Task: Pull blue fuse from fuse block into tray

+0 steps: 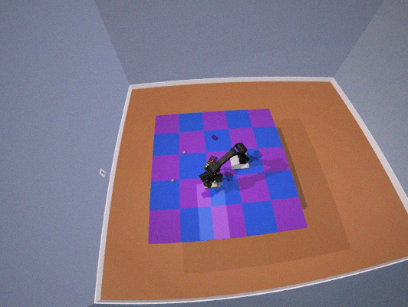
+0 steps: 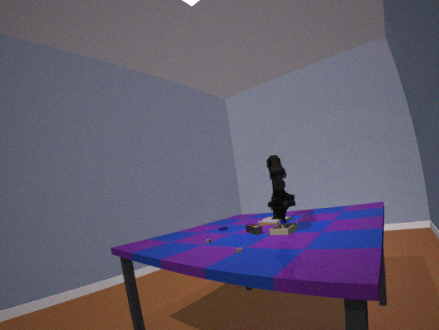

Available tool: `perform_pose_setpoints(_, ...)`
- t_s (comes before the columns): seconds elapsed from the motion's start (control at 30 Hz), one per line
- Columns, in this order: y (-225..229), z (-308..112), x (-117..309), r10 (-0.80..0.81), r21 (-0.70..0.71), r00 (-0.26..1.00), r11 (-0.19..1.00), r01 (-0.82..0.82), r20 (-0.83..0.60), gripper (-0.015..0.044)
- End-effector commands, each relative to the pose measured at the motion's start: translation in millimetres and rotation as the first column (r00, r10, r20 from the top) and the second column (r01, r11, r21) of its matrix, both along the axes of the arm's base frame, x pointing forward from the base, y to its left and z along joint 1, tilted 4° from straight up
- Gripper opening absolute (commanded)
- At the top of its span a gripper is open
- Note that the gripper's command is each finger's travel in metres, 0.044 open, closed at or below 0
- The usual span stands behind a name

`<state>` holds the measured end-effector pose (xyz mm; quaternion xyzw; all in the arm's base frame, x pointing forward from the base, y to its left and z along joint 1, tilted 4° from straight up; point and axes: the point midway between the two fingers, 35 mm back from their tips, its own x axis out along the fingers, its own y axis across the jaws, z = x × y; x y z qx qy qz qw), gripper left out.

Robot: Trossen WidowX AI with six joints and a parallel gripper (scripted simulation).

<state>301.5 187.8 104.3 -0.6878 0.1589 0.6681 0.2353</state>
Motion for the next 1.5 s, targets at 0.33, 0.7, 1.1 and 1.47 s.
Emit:
perform_pose_setpoints(0.33, 0.0, -3.2, -0.2, 0.0, -0.001, 1.0, 1.0, 0.0, -0.002, 0.021)
perform_pose_setpoints(0.7, -4.3, 33.2, -2.4, -0.005, -0.008, 1.0, 1.0, 0.005, -0.003, 0.033)
perform_pose_setpoints(1.1, -3.4, 33.0, -2.7, -0.005, -0.002, 1.0, 1.0, 0.005, -0.003, 0.033)
perform_pose_setpoints(1.47, -3.4, 33.0, -2.7, -0.005, -0.002, 1.0, 1.0, 0.005, -0.003, 0.033)
